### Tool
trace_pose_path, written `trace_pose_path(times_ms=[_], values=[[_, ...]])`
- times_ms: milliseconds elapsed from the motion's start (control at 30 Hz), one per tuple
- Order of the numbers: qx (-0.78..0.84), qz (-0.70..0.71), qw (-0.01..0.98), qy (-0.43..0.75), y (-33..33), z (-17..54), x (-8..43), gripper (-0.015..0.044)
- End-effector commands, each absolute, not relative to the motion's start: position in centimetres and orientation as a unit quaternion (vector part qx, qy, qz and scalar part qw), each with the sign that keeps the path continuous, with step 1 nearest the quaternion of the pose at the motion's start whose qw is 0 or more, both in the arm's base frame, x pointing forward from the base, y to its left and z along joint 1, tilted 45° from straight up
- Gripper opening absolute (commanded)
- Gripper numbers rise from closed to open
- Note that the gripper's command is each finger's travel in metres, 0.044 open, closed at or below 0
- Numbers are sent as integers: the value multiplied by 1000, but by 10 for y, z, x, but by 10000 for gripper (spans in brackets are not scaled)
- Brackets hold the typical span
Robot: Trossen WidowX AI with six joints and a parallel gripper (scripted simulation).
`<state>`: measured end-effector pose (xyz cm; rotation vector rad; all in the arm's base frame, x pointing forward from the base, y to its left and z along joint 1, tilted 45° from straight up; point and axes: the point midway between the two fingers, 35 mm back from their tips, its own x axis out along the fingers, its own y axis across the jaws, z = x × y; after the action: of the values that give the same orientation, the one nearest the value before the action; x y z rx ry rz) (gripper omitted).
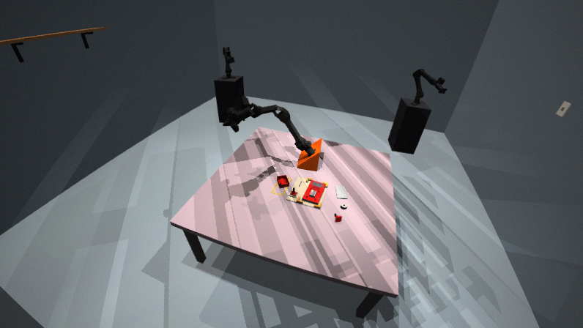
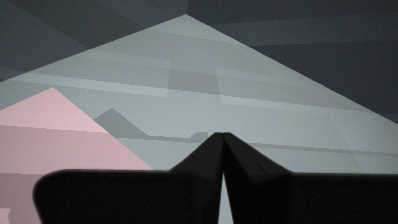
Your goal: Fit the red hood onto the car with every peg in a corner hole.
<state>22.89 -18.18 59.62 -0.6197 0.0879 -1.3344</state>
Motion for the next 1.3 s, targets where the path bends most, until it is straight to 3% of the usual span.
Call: trace_pose_path(times_ms=[0, 167, 533, 833, 1267], values=[[-283, -607, 741, 42, -182, 595, 230, 26], [-310, -570, 755, 95, -183, 560, 262, 157], [-380, -413, 767, 310, -173, 400, 336, 440], [-406, -278, 720, 489, -150, 261, 332, 440], [-408, -123, 578, 696, -113, 126, 256, 440]])
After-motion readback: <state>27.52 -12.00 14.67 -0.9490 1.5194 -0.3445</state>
